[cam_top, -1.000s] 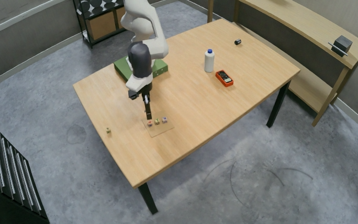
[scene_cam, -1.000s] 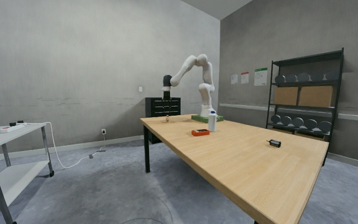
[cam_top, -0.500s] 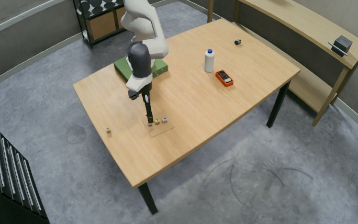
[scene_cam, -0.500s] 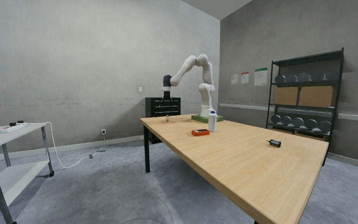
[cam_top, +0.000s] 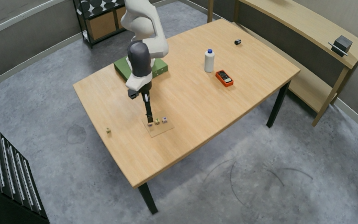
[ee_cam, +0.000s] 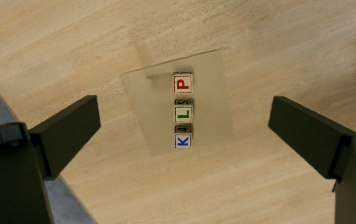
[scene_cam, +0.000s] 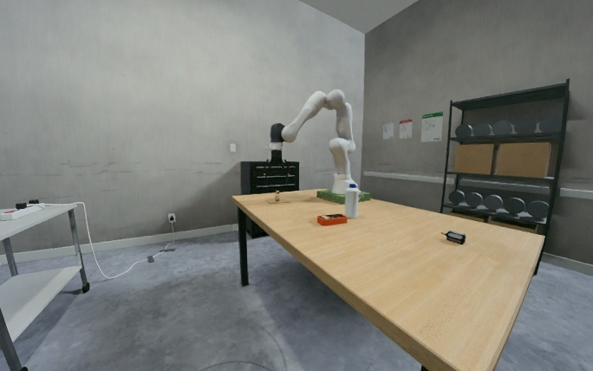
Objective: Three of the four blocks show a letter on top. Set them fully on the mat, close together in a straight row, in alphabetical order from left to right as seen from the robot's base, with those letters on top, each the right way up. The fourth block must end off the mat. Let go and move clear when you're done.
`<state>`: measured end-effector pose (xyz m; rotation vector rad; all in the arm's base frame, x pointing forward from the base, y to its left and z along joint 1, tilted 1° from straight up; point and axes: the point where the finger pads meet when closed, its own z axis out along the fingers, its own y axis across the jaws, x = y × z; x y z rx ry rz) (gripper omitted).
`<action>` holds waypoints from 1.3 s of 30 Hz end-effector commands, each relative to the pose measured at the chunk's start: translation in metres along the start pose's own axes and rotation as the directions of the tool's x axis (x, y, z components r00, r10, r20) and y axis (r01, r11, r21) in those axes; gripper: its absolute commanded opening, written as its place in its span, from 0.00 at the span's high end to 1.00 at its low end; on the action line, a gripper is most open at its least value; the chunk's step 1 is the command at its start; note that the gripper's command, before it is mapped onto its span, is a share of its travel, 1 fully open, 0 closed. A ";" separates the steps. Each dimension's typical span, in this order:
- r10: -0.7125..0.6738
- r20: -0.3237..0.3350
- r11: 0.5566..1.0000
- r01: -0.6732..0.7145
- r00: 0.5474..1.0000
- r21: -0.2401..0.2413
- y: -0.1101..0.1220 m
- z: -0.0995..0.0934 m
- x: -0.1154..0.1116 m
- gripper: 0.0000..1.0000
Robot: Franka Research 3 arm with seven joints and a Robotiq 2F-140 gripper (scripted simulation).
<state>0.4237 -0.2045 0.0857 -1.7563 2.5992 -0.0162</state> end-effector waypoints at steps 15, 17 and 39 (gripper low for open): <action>-0.012 0.003 1.000 0.012 1.000 -0.002 0.000 -0.058 0.000 0.00; -0.012 0.003 1.000 0.012 1.000 -0.002 0.000 -0.063 0.000 0.00; -0.012 0.003 1.000 0.012 1.000 -0.002 0.000 -0.067 0.000 0.00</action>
